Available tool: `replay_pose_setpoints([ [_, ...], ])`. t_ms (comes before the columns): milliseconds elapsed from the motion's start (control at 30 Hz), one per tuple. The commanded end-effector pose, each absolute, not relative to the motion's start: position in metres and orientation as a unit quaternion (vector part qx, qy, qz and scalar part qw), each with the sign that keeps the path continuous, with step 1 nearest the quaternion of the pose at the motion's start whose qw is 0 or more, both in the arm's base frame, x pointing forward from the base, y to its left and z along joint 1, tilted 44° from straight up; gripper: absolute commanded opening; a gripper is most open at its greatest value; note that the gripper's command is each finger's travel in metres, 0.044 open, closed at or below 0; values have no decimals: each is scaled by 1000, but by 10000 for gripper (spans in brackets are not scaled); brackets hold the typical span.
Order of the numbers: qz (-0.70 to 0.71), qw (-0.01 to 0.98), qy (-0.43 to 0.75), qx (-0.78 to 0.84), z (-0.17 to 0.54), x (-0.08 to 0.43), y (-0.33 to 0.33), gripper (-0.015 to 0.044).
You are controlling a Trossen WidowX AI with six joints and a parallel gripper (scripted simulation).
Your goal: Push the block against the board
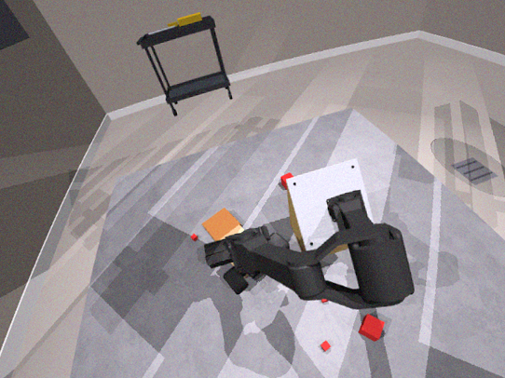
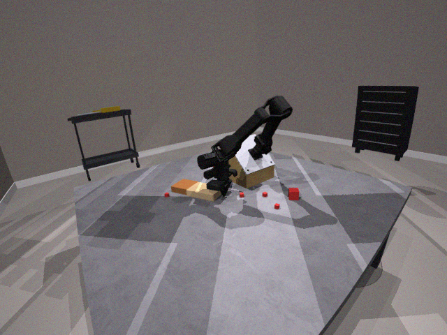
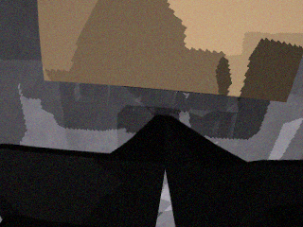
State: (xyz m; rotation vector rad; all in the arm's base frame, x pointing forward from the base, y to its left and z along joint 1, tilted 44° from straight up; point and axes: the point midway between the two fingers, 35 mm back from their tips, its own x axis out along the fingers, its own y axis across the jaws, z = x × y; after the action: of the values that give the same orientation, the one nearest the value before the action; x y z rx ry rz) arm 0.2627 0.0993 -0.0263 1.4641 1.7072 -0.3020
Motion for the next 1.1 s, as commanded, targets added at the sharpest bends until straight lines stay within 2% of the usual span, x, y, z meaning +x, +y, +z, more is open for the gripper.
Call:
replay_pose_setpoints([
  [0,-123,421,683,585,-23,257,104,0],
  [500,-122,419,683,586,-10,246,119,0],
  [700,-122,420,683,585,27,248,80,0],
  [900,-122,422,681,586,24,249,81,0],
  [1067,-72,464,688,553,23,261,76,0],
])
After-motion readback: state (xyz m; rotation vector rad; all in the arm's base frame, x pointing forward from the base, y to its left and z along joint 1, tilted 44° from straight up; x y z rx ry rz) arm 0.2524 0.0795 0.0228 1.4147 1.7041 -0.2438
